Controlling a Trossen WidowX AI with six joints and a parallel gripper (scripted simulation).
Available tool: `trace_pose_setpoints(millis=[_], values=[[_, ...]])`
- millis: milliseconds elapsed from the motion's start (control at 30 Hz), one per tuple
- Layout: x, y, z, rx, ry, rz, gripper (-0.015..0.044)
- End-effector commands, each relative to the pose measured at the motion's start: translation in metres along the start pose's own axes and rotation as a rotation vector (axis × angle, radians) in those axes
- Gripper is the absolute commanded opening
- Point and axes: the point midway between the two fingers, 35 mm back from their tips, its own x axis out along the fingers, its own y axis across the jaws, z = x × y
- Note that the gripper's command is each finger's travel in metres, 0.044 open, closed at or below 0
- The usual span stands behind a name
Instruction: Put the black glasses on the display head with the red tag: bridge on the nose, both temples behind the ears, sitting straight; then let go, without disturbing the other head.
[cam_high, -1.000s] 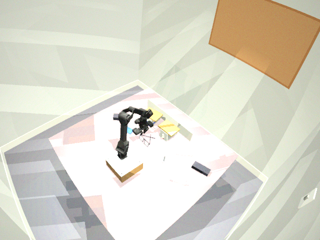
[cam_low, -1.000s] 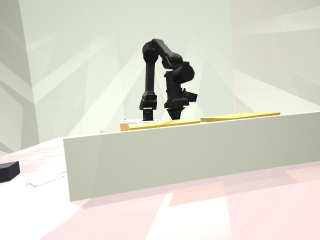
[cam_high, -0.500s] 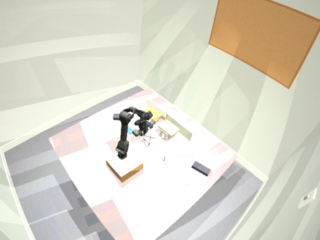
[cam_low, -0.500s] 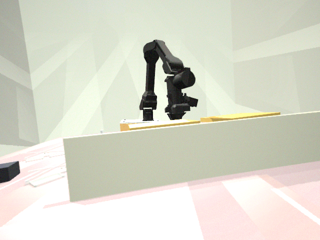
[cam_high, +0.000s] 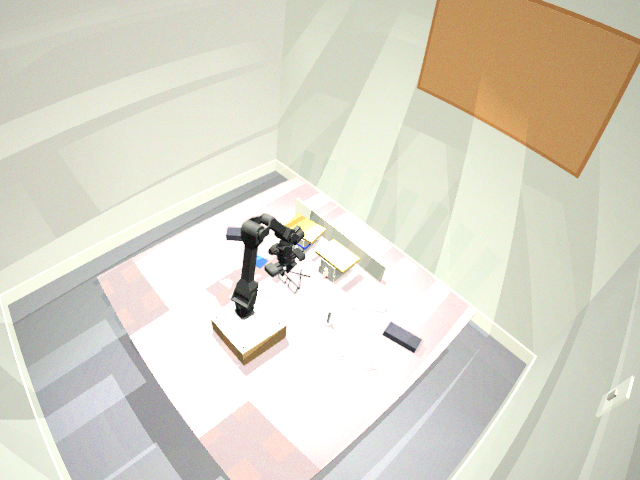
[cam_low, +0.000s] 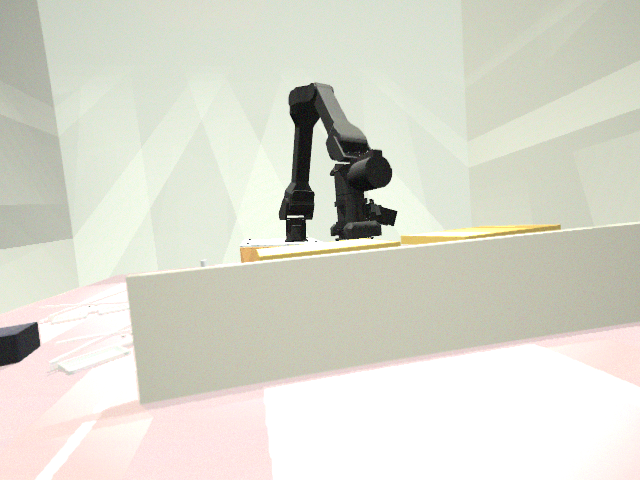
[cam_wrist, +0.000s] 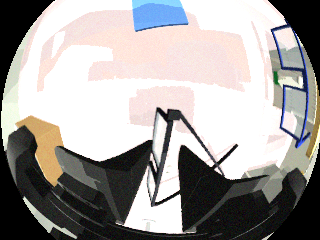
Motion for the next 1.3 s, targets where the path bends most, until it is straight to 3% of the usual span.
trace_pose_setpoints(millis=[0,633,1267], values=[[0.0088,0.0026,-0.0001,0.003,0.0,0.009,0.012],[0.0159,-0.0006,-0.0002,0.003,0.0,0.009,0.012],[0.015,0.0016,-0.0008,0.003,0.002,0.007,0.0]])
